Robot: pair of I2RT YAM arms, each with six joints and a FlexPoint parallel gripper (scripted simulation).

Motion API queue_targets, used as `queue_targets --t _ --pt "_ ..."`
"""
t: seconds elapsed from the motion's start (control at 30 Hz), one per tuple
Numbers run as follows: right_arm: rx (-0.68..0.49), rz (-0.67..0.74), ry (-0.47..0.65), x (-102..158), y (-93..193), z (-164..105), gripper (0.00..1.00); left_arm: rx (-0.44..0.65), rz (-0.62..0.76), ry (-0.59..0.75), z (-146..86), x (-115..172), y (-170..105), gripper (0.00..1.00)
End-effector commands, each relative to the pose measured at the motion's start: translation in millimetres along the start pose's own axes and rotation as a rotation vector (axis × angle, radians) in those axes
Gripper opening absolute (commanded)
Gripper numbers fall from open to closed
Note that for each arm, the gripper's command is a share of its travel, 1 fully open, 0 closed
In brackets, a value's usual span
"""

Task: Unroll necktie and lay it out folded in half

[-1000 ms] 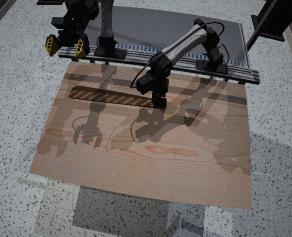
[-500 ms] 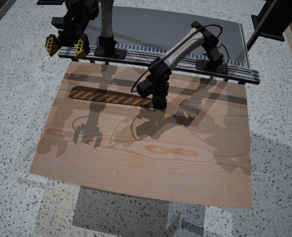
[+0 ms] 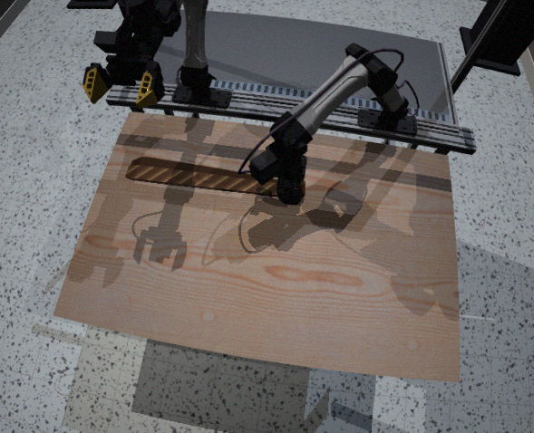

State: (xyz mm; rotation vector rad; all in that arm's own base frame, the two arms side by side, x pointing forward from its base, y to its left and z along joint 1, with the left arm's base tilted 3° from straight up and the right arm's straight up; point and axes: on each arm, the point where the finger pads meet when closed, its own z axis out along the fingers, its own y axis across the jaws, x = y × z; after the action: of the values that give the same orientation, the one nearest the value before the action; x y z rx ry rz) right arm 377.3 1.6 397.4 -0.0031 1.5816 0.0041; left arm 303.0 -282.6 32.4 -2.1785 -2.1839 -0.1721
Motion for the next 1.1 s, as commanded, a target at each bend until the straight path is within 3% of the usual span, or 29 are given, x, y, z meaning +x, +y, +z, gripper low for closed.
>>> queue_targets --t 0.0,1.07 --pt "0.000 0.000 0.000 0.1 0.0 0.0 1.00 0.008 0.012 0.024 9.9 1.0 -2.9 0.79" --pt "0.000 0.000 0.000 0.1 0.0 0.0 1.00 0.008 0.012 0.024 19.8 2.6 -6.4 0.79"
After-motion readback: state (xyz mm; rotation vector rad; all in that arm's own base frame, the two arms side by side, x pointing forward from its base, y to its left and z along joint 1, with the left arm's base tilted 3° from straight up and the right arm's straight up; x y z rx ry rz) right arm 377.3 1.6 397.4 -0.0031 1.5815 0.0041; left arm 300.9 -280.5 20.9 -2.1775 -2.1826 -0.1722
